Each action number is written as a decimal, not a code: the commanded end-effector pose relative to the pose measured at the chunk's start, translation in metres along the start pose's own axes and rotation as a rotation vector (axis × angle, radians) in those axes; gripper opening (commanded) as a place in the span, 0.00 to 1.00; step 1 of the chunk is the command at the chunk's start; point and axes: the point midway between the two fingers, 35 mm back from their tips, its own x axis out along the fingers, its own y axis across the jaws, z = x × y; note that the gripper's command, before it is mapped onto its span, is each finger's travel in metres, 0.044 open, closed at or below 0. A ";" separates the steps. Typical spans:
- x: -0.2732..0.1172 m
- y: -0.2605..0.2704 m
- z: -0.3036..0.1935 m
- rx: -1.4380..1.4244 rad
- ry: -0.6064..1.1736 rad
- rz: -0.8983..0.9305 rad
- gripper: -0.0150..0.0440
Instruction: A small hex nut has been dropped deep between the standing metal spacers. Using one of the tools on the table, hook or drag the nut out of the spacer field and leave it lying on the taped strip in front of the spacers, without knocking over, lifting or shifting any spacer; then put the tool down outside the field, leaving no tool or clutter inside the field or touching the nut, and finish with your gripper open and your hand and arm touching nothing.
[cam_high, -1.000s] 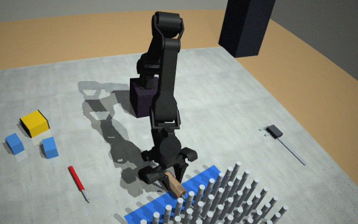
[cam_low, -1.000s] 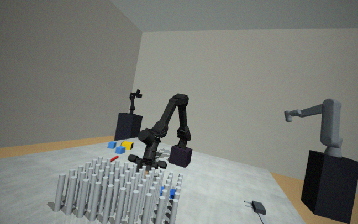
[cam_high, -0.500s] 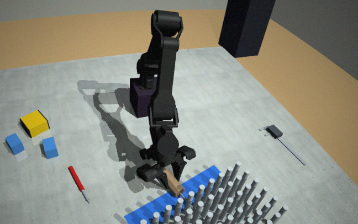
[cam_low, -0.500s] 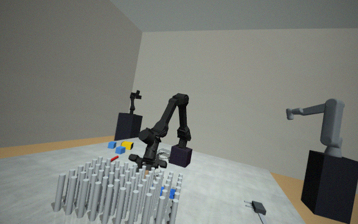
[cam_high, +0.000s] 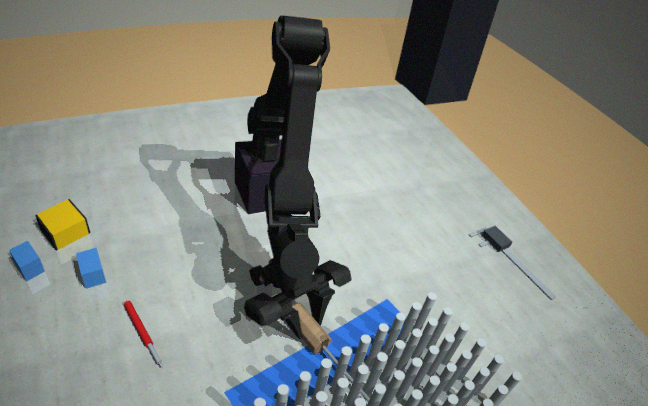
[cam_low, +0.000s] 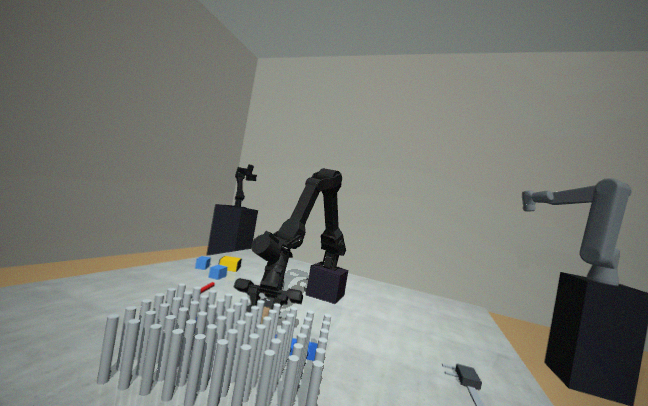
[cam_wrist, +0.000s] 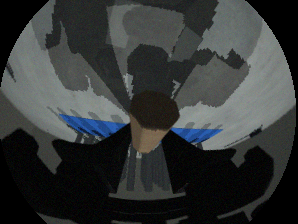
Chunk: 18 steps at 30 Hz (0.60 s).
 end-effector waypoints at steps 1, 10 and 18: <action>-0.001 0.000 0.001 -0.004 0.004 -0.002 0.25; -0.004 0.000 0.006 -0.004 0.003 -0.002 0.25; -0.006 0.000 0.011 -0.004 0.003 -0.002 0.25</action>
